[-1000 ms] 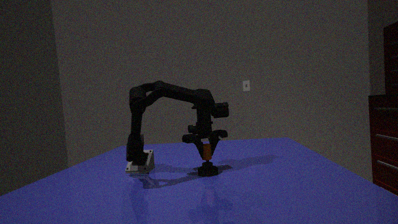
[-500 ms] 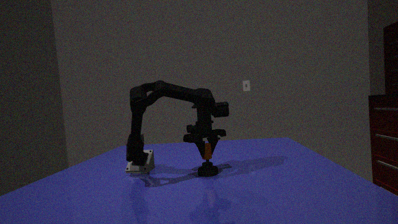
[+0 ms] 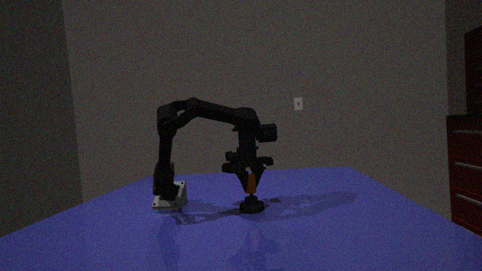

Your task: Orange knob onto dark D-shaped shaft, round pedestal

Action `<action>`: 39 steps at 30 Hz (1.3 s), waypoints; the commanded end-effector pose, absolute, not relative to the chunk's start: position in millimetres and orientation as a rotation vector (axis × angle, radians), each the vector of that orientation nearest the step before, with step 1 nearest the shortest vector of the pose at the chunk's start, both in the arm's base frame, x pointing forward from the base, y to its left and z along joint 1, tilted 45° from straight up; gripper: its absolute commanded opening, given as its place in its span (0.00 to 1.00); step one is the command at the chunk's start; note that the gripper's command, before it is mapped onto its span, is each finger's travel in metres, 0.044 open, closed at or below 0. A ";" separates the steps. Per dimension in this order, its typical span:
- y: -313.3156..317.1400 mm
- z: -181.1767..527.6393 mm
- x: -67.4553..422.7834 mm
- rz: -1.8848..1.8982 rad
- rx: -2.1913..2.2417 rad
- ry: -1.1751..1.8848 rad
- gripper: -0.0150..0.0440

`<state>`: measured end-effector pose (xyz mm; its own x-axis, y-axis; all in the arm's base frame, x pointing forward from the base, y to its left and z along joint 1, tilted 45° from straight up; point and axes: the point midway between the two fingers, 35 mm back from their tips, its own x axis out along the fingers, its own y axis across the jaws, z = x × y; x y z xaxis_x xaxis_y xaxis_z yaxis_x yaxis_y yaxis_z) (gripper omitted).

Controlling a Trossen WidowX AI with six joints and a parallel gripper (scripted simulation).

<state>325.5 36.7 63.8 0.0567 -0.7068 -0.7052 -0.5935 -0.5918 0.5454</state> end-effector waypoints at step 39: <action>35.9 62.6 325.1 -1.640 2.080 -1.132 0.25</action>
